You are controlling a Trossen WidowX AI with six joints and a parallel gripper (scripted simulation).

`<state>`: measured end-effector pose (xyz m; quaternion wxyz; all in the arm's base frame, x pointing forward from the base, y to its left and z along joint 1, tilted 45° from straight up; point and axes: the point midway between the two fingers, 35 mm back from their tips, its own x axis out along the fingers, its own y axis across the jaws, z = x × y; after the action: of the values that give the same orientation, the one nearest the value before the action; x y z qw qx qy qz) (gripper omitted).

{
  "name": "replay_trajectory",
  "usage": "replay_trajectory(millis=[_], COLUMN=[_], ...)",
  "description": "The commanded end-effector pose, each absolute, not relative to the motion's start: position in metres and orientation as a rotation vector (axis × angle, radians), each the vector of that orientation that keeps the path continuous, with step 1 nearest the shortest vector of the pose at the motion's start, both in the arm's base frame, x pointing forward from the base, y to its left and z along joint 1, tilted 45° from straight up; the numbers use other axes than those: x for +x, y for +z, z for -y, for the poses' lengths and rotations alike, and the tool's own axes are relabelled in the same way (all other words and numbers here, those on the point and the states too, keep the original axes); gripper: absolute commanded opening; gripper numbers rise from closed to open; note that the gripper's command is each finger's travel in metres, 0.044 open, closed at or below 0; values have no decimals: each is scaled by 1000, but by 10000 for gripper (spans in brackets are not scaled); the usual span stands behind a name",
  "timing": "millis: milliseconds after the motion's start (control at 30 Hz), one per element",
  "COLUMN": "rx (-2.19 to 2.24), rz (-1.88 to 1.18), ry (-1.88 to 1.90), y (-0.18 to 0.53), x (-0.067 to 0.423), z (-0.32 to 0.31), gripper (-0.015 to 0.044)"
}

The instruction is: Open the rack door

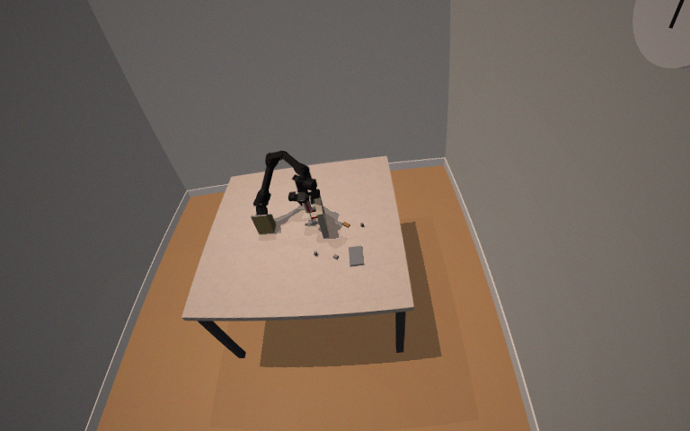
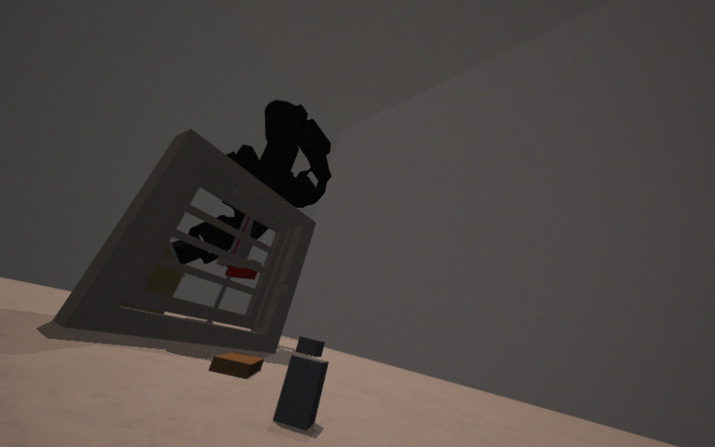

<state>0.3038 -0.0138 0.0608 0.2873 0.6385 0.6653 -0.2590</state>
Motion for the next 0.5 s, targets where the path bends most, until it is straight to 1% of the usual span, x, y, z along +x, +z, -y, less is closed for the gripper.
replay_trajectory(millis=[0,467], rx=[1719,1719], rz=[-1772,-1772], ry=[-708,-708], y=[60,60], x=[305,305], z=[13,13], gripper=[280,187])
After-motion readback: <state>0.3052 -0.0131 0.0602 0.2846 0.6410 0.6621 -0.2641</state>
